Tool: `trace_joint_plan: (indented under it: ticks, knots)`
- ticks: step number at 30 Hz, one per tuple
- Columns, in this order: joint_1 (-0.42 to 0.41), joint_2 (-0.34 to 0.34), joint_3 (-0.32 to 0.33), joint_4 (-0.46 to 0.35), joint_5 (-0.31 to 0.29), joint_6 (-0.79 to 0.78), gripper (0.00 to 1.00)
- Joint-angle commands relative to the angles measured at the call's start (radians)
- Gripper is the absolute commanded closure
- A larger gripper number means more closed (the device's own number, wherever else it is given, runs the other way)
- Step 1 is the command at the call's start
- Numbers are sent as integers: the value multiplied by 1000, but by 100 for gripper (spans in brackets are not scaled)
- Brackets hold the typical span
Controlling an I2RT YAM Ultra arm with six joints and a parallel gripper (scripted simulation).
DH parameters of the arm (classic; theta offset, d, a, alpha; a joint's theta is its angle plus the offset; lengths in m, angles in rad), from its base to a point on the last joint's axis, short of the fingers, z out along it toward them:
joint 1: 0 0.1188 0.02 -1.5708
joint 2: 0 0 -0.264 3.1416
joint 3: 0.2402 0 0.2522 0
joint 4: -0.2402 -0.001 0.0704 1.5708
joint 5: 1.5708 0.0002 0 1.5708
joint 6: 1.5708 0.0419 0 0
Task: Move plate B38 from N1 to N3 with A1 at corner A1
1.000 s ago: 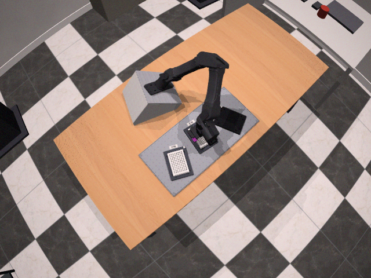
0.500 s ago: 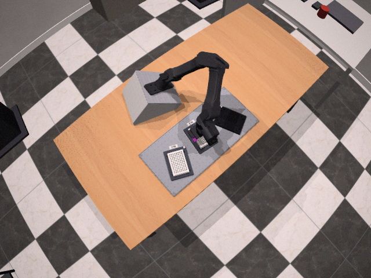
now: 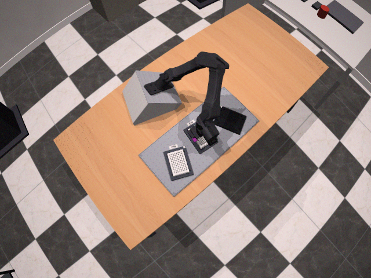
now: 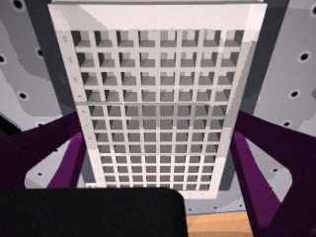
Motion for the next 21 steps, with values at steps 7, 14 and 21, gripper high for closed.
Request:
trace_joint_plan:
  ticks: [7, 14, 21]
  knots:
    - [-3, -3, 0, 9, 1, 3, 100]
    - [-1, -2, -2, 14, 1, 6, 100]
    - [0, 0, -3, 18, 1, 8, 100]
